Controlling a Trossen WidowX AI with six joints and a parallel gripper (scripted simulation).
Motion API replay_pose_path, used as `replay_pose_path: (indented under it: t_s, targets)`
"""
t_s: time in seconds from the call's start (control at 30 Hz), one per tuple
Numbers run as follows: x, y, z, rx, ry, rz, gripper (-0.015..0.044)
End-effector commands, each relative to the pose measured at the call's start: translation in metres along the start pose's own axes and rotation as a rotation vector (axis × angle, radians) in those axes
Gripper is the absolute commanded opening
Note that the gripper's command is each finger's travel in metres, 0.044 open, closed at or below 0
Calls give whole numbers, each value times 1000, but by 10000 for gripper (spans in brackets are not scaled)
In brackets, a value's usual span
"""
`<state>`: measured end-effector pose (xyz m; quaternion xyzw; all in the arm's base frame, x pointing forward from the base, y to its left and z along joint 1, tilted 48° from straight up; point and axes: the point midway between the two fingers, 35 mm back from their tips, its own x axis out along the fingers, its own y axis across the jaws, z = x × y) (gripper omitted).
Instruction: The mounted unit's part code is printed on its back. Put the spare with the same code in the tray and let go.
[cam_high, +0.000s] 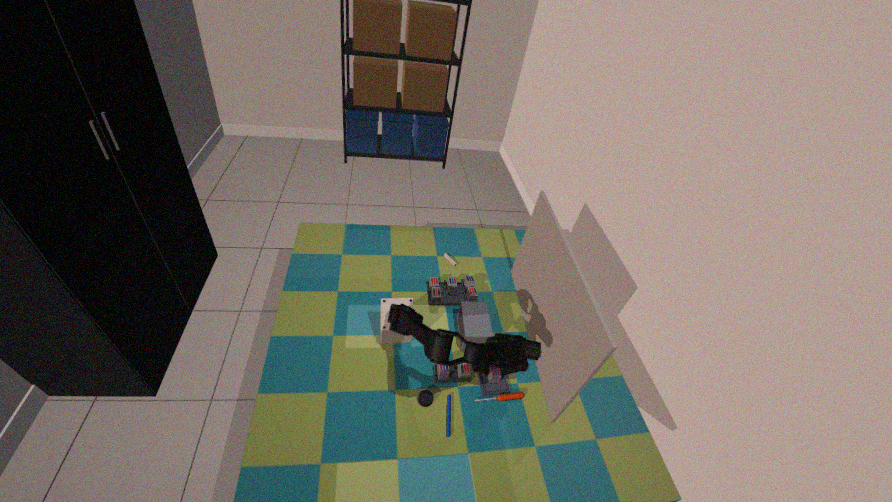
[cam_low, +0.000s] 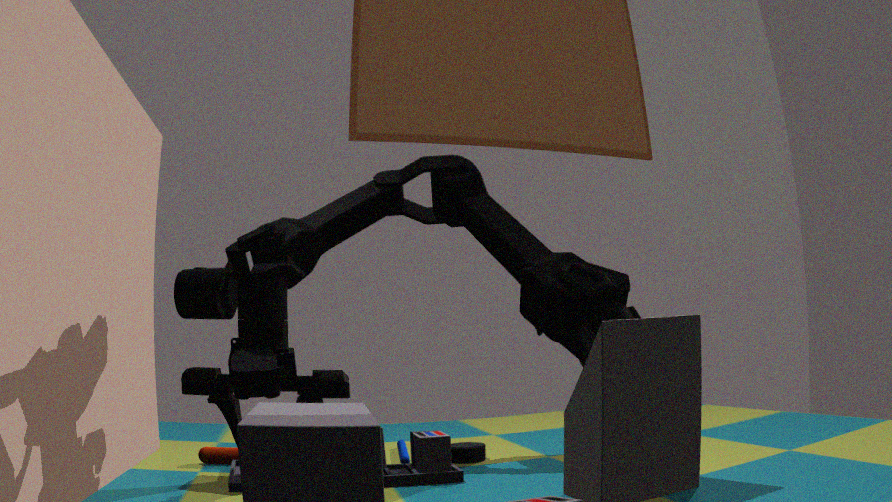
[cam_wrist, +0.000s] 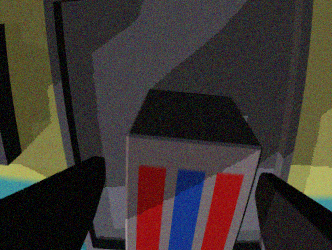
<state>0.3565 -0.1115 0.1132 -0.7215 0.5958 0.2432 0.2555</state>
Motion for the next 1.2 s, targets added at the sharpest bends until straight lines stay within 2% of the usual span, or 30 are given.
replay_pose_path:
  t_s: [0.0,0.1,0.33,1.17]
  targets:
    - [0,0,0,1,0,0,368]
    - [-3,-1,0,1,-1,0,440]
    - [-104,1,2,-5,-13,5,440]
    - [-105,-1,5,-12,-22,-8,440]
